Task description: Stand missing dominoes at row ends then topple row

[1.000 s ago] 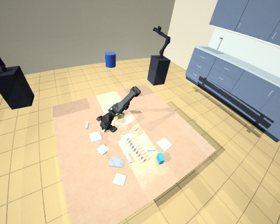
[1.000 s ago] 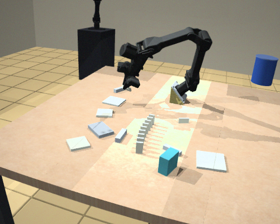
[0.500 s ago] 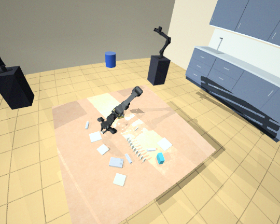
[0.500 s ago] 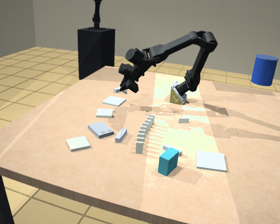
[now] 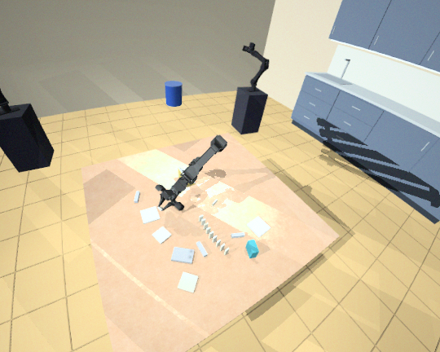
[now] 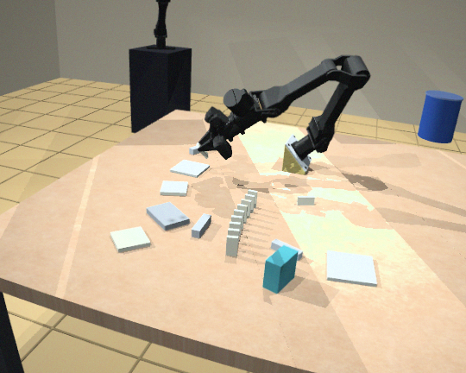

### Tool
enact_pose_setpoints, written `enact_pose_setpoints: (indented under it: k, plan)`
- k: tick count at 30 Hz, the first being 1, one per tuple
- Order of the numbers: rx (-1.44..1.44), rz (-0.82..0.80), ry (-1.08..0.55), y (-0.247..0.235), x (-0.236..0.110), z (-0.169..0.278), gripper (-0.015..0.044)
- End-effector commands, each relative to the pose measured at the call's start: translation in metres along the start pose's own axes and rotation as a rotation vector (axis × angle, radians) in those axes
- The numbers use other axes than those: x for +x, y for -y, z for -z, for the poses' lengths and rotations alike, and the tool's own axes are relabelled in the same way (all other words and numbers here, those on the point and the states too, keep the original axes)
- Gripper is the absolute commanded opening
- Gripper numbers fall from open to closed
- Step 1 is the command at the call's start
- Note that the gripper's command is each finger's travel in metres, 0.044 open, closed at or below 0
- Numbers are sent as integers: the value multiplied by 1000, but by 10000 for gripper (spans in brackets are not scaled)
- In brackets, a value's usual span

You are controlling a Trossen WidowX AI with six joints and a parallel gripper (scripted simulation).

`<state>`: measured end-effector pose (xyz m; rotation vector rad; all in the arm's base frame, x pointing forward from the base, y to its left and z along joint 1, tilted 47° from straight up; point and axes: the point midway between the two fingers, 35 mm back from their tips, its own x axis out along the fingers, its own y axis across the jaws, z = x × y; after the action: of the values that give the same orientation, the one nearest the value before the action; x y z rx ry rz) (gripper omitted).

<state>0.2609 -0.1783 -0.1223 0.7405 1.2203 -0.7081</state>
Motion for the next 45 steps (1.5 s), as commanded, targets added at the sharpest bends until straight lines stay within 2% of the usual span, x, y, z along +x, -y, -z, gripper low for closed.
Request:
enact_pose_setpoints:
  k: [1,19,45]
  plan:
    - [13,5,57,0,-2,4,107]
    - [83,-35,334,-2,-27,11,107]
    - [219,-171,674,0,-90,29,107]
